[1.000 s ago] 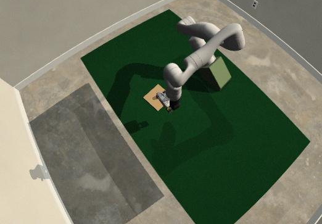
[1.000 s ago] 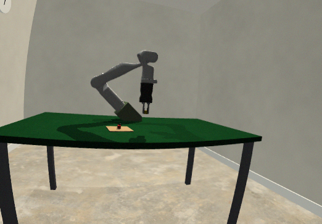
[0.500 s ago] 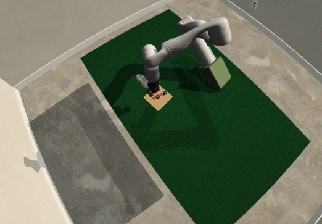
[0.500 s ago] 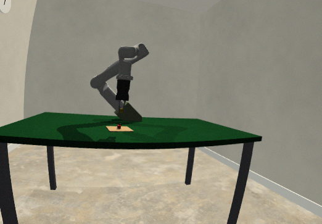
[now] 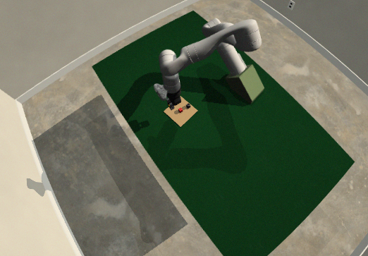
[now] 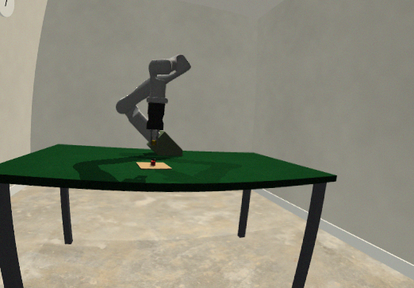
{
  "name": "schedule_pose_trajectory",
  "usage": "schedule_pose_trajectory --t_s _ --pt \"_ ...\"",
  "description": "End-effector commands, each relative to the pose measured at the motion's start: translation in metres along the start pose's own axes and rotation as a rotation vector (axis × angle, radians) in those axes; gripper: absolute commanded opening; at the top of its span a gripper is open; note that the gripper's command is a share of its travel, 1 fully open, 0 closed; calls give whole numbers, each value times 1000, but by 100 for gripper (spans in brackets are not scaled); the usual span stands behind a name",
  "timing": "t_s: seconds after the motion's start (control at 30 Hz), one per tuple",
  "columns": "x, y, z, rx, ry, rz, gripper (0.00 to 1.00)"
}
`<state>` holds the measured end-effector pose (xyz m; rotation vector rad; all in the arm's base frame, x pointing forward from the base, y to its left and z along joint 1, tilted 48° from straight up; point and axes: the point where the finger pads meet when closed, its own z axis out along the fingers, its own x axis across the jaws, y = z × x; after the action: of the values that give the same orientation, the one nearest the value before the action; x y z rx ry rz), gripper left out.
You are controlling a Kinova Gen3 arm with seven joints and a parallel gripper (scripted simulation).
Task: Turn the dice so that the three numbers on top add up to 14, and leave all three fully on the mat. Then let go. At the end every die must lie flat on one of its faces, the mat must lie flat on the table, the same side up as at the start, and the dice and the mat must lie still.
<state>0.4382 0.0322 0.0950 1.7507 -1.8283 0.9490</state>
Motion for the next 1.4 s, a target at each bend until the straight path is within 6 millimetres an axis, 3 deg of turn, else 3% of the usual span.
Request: schedule_pose_trajectory --t_s 0.0,0.23,0.67,0.93,1.37 --pt "0 0 0 1 -1 0 40" --pt "0 0 10 1 -1 0 40" --pt "0 -1 68 1 -1 0 40" --pt "0 -1 88 1 -1 0 40" --pt "0 -1 95 1 -1 0 40"
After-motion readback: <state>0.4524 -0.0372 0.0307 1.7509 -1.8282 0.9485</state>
